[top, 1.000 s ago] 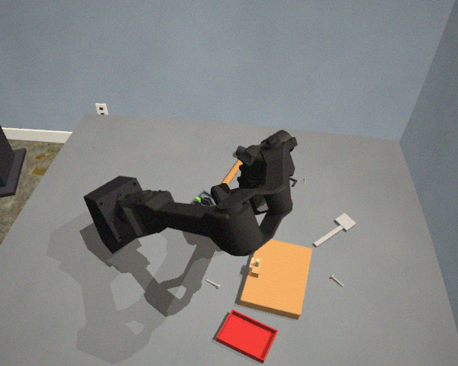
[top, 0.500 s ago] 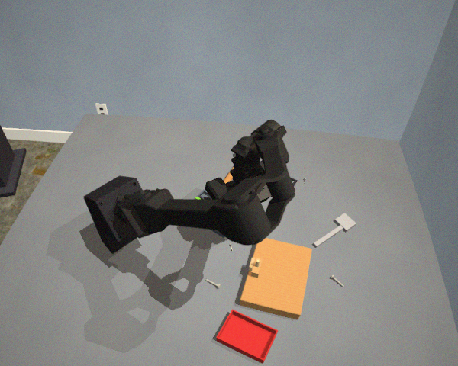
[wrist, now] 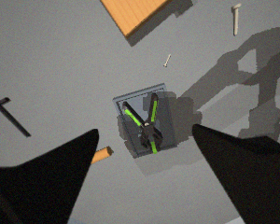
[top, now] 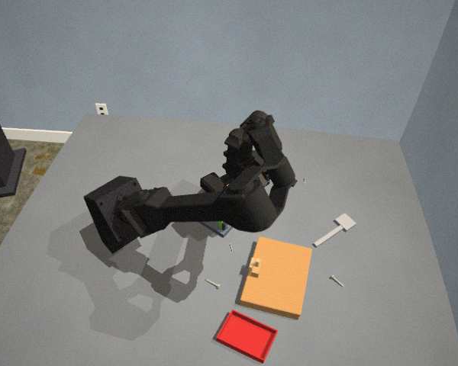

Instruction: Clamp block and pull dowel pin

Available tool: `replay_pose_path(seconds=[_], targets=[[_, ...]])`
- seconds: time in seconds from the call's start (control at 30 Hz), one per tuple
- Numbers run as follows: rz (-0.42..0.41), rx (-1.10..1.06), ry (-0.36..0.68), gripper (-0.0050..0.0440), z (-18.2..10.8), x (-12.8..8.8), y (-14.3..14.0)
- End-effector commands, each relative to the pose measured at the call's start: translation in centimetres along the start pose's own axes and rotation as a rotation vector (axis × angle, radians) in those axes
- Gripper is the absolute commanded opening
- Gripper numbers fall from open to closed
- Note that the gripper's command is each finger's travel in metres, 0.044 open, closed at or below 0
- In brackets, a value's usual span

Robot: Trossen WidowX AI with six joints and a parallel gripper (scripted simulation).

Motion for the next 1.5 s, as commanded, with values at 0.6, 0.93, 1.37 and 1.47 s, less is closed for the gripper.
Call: replay_pose_path(seconds=[0.6, 0.93, 1.37, 1.47], targets=[[0.01, -0.195, -0.048, 0.044, -3.5, -0.8, -0.6], [0.013, -0.249, -0.063, 0.044, -4.5, -1.0, -0.9], [0.014, -0.25, -0.055, 0.044, -4.6, 0.8, -0.7], [0.014, -0.25, -0.054, 0.044, -4.6, 1.3, -0.6]])
Point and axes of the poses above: the point midway between the two fingers, 35 mm back from their tips, its own x axis out along the fingers, its own y axis across the jaws, z = x × y, the point moved 9 cm from there along -x, back along the fingers
